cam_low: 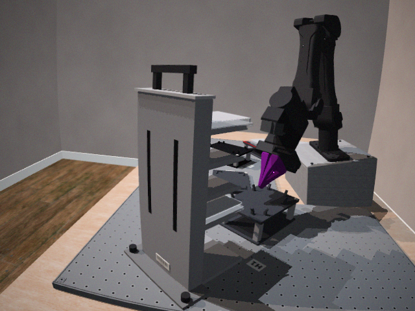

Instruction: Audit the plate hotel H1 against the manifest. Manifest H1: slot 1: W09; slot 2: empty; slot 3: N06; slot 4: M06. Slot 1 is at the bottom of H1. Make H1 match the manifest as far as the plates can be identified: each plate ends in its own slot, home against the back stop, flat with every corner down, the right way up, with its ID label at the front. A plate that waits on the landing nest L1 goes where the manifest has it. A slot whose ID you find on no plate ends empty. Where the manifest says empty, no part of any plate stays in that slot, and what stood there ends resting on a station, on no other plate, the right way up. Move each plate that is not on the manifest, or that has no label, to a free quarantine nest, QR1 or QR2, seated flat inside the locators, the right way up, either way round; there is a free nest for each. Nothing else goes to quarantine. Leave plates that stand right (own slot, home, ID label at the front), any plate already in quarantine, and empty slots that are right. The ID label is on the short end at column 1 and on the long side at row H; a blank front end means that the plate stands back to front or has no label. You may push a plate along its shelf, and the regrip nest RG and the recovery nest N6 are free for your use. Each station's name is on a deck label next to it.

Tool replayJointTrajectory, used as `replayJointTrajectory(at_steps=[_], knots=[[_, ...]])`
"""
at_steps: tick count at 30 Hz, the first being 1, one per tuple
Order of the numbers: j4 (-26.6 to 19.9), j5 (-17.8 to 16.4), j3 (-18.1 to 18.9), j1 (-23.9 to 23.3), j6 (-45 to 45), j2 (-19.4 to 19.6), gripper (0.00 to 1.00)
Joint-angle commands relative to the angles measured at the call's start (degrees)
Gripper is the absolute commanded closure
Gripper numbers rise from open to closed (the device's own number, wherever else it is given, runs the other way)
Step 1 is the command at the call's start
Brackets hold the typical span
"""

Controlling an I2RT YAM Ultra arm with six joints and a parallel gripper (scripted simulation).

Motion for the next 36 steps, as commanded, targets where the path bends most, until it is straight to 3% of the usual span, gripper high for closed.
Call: replayJointTrajectory(at_steps=[1,24,31,36], knots=[[-2.23,0.08,0.78,0.18,0.08,-3.4,1.0],[-23.07,1.37,6.88,1.81,1.1,-18.1,1.0],[-27.51,1.69,8.81,2.22,1.35,-20.59,1.0],[-27.73,1.7,8.91,2.24,1.36,-20.7,1.0]])
